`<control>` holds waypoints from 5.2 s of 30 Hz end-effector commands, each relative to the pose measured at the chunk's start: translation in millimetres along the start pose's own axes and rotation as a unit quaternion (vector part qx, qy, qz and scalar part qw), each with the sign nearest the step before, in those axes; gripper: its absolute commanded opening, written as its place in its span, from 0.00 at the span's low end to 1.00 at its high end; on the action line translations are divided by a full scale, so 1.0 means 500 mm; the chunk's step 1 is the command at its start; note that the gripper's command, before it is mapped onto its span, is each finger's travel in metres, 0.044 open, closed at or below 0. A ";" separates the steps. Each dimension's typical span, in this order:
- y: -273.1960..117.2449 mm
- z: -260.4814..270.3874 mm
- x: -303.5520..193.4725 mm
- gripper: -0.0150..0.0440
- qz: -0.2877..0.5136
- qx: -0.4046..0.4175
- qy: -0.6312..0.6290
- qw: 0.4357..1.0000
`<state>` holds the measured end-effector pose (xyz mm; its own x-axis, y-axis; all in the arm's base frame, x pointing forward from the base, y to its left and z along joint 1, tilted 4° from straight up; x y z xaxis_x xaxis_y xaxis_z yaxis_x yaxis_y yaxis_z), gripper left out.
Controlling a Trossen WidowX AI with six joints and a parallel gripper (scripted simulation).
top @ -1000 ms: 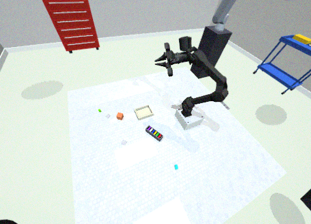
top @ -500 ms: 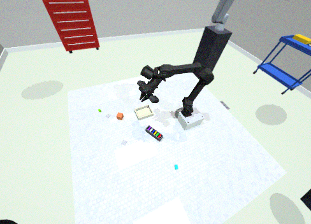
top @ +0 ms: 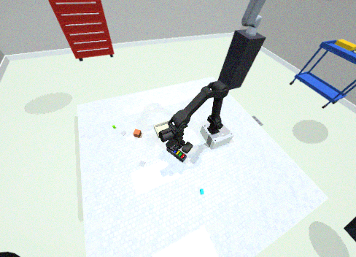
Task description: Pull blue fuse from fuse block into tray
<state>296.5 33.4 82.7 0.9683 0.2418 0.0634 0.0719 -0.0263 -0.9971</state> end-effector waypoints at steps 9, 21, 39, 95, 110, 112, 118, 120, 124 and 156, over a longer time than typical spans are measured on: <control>0.020 0.007 -0.003 0.38 0.013 -0.012 -0.001 1.000; 0.043 0.005 -0.003 0.38 0.013 -0.012 -0.001 1.000; 0.073 0.000 -0.005 0.38 0.013 -0.012 -0.001 1.000; 0.082 0.001 -0.004 0.25 0.013 -0.010 0.002 1.000; 0.068 0.001 -0.003 0.25 0.013 -0.010 0.002 1.000; 0.066 0.001 -0.003 0.25 0.013 -0.010 0.001 1.000; 0.060 0.001 -0.003 0.25 0.013 -0.010 0.001 1.000; 0.058 0.001 -0.003 0.25 0.013 -0.010 0.001 1.000; 0.054 0.001 -0.002 0.25 0.013 -0.011 0.001 1.000; 0.022 0.002 -0.002 0.25 0.013 -0.012 0.000 1.000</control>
<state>296.1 34.2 68.9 0.9693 0.2432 0.0358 0.0494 -0.0504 -0.9975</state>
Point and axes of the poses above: the point midway between the two fingers, 35 mm back from their tips, its own y axis out along the fingers, its own z axis across the jaws, x = y × z, the point moved 4 cm from there along -y, back along the fingers, and after that the axes turned 15 degrees about y, right-handed, at the moved point
